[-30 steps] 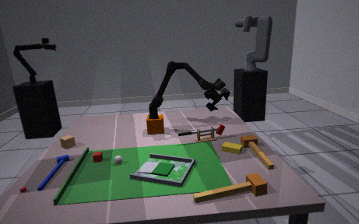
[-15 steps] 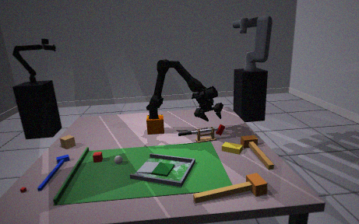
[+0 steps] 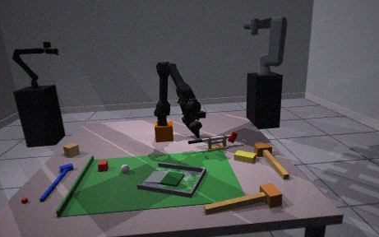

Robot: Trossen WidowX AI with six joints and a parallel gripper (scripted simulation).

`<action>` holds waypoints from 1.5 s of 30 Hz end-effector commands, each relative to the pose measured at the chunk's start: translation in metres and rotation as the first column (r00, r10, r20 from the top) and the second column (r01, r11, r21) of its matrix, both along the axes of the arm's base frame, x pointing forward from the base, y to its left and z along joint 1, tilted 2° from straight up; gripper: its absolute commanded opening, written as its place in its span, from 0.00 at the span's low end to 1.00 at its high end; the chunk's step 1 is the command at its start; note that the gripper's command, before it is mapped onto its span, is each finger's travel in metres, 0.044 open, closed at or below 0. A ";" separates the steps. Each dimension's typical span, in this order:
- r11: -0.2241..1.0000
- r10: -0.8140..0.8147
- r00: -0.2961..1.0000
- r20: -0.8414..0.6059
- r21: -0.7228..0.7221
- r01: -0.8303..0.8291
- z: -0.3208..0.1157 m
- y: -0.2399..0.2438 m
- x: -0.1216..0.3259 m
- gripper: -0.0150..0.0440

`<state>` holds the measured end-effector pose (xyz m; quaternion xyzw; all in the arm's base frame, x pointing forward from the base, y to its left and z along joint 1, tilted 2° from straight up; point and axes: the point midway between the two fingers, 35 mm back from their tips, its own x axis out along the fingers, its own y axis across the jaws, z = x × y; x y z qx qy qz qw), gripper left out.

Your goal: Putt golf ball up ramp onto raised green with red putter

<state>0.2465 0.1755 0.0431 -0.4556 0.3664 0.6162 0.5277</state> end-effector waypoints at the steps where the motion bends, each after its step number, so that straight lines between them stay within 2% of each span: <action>1: 1.000 -0.024 1.000 -0.017 -0.017 0.024 -0.001 -0.007 -0.003 1.00; 17: 1.000 -0.024 1.000 -0.017 -0.017 0.024 -0.047 -0.004 -0.002 1.00; 42: 1.000 -0.024 1.000 -0.017 -0.017 0.024 -0.071 -0.003 -0.003 1.00; 45: 1.000 -0.020 1.000 -0.015 -0.010 0.020 -0.068 -0.002 -0.002 0.87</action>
